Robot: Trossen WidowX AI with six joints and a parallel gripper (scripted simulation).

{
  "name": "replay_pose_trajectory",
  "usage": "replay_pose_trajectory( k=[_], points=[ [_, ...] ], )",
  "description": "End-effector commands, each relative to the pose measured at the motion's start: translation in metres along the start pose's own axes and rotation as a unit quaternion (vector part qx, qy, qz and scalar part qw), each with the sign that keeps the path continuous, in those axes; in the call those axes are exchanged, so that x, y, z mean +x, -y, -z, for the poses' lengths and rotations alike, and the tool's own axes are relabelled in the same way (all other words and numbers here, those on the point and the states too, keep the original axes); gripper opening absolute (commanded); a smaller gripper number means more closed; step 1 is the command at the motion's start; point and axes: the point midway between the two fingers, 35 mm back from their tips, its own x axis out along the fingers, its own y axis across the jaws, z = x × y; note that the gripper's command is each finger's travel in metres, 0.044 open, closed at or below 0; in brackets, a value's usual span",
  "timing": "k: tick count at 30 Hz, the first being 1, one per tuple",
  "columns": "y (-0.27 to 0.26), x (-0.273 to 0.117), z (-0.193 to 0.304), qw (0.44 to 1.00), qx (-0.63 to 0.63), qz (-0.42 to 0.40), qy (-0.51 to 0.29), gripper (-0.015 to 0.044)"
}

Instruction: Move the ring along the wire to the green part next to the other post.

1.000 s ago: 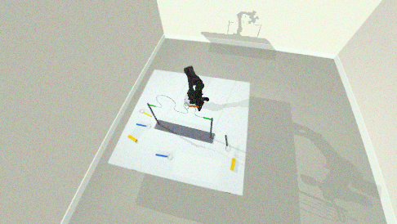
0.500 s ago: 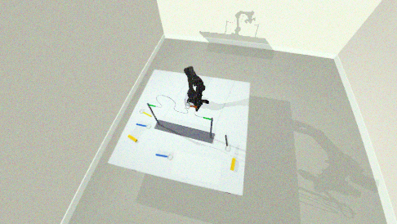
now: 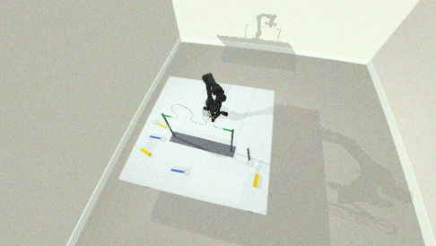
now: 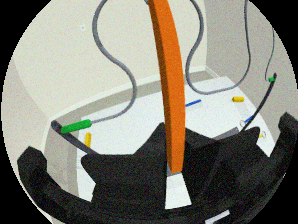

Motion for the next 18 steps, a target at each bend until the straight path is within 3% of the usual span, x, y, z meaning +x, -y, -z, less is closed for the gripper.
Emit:
replay_pose_trajectory(
  k=[1, 18],
  points=[
    [0.006, 0.001, 0.0, 0.999, -0.036, 0.021, 0.004, -0.015],
    [0.031, 0.001, -0.006, 0.974, -0.195, 0.111, 0.025, -0.015]
  ],
)
